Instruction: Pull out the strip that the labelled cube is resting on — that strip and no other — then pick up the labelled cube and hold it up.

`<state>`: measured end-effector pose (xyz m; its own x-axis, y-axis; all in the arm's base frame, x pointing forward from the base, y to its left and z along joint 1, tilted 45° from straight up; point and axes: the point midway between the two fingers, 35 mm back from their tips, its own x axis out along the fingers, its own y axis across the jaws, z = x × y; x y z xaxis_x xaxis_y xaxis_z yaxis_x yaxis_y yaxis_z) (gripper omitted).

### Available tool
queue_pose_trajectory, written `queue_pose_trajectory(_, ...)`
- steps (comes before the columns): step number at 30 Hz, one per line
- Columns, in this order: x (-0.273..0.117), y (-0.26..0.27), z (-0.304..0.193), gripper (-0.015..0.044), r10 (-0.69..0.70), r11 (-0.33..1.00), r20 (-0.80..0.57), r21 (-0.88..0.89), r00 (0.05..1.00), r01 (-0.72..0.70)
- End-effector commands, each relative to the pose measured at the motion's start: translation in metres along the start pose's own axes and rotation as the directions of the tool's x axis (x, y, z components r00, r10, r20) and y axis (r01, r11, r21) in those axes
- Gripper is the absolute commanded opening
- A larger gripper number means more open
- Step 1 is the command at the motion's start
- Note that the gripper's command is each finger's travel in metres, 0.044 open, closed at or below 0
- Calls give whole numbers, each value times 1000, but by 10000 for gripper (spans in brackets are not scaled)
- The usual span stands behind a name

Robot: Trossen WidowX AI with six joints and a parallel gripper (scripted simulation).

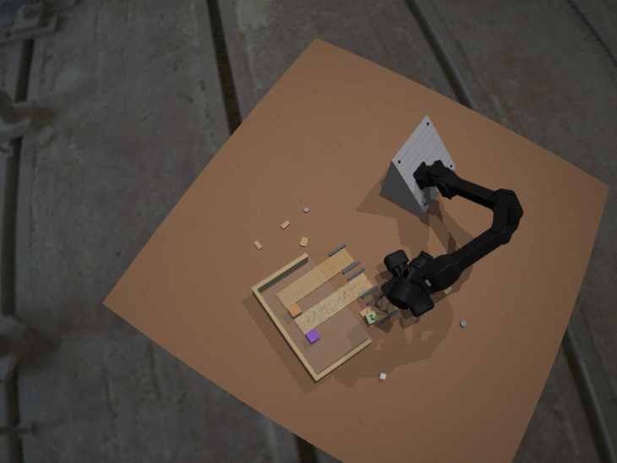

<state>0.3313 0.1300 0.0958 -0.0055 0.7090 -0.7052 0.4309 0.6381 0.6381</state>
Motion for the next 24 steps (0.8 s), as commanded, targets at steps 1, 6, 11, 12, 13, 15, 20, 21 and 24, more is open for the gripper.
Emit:
queue_pose_trajectory(1,-2,3,14,440,5,1000,-1,-7,1000,-5)
queue_pose_trajectory(6,-5,7,34,440,5,1000,0,-8,1000,-5)
queue_pose_trajectory(11,-7,11,54,440,5,1000,1,-9,1000,-5)
queue_pose_trajectory(12,-8,12,58,440,5,1000,2,-9,1000,-5)
queue_pose_trajectory(13,-8,13,61,440,5,1000,2,-9,1000,-5)
queue_pose_trajectory(15,-9,14,69,440,5,1000,2,-9,1000,-5)
queue_pose_trajectory(20,-12,19,89,440,5,1000,3,-10,1000,-5)
queue_pose_trajectory(21,-12,20,93,440,6,1000,3,-10,1000,-5)
queue_pose_trajectory(24,-14,23,102,440,6,1000,4,-11,1000,-6)
